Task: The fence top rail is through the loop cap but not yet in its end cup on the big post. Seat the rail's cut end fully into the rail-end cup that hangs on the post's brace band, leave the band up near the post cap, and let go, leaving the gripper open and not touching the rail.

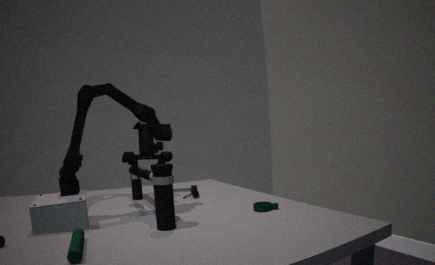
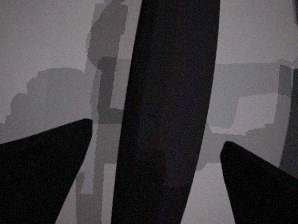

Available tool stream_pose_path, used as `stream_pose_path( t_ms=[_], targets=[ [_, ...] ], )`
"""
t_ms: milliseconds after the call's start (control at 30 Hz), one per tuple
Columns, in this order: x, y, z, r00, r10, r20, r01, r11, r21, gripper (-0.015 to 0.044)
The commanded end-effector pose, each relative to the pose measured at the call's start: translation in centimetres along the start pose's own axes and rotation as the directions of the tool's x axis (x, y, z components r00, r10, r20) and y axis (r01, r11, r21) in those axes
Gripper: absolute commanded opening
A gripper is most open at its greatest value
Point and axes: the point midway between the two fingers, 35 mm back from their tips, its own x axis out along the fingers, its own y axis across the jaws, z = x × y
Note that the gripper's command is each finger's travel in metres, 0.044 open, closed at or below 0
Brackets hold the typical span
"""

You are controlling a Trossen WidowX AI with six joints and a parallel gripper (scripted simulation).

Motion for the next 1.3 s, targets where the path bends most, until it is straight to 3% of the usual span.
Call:
stream_pose_path(
  t_ms=[0, 300, 533, 1267],
  targets=[
    [-1.6, 0.2, -1.0, 1.000, 0.010, -0.006, -0.010, 1.000, -0.002, 0.0440],
    [-3.7, -0.1, -2.1, 1.000, 0.011, -0.002, -0.011, 1.000, -0.008, 0.0440],
    [-8.3, -0.5, -2.0, 1.000, 0.010, -0.003, -0.010, 1.000, -0.008, 0.0440],
    [-8.5, -0.6, -2.0, 1.000, 0.010, -0.003, -0.010, 1.000, -0.008, 0.0440]
  ],
)
